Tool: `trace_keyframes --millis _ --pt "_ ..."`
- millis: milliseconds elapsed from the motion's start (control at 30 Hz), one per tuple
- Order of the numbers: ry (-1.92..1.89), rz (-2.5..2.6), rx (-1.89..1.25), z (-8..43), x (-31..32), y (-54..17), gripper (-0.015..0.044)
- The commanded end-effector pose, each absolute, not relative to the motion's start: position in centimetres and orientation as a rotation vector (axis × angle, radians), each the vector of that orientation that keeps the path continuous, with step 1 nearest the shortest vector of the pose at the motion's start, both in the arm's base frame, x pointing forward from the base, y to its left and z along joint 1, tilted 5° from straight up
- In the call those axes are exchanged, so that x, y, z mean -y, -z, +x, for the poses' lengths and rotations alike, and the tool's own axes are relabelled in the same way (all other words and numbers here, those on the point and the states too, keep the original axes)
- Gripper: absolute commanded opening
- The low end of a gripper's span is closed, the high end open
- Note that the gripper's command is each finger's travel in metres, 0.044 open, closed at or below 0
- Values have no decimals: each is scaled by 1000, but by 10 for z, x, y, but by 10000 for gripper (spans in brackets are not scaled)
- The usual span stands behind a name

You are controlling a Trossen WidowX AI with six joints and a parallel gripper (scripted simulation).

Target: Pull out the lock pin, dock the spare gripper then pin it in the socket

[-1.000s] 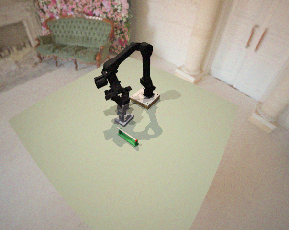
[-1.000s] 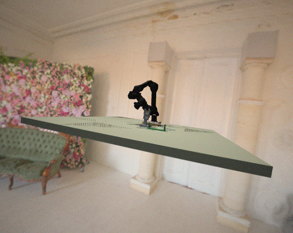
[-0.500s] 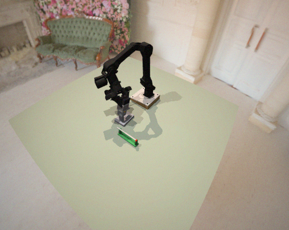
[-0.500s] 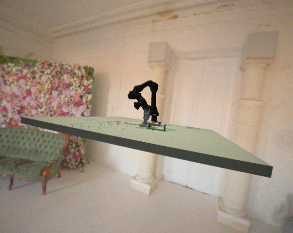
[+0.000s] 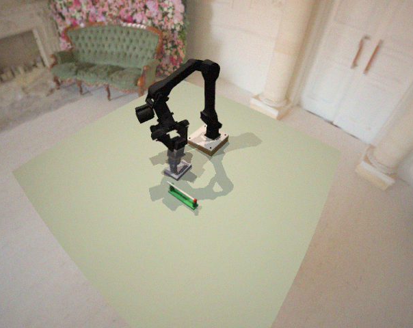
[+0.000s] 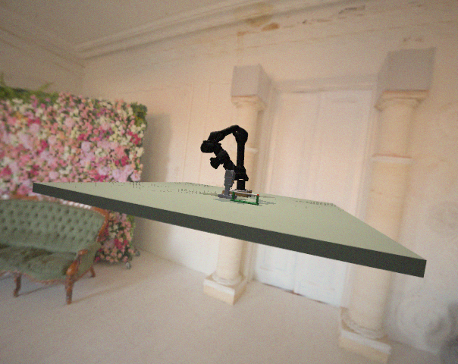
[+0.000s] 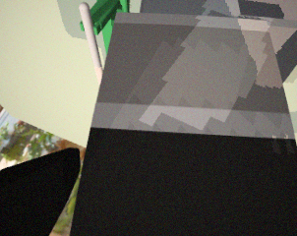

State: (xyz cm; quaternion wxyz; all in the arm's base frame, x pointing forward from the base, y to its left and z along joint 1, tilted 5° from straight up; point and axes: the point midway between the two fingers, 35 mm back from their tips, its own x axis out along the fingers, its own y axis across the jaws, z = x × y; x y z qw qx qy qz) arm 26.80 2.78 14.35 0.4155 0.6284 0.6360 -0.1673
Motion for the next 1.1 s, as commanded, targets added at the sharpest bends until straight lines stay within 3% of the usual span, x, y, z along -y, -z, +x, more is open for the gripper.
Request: trace_keyframes --millis 0,1067 --pt "419 1578 -1597 265 -28 -152 440" --pt "450 1595 -1627 242 -33 -215 440"
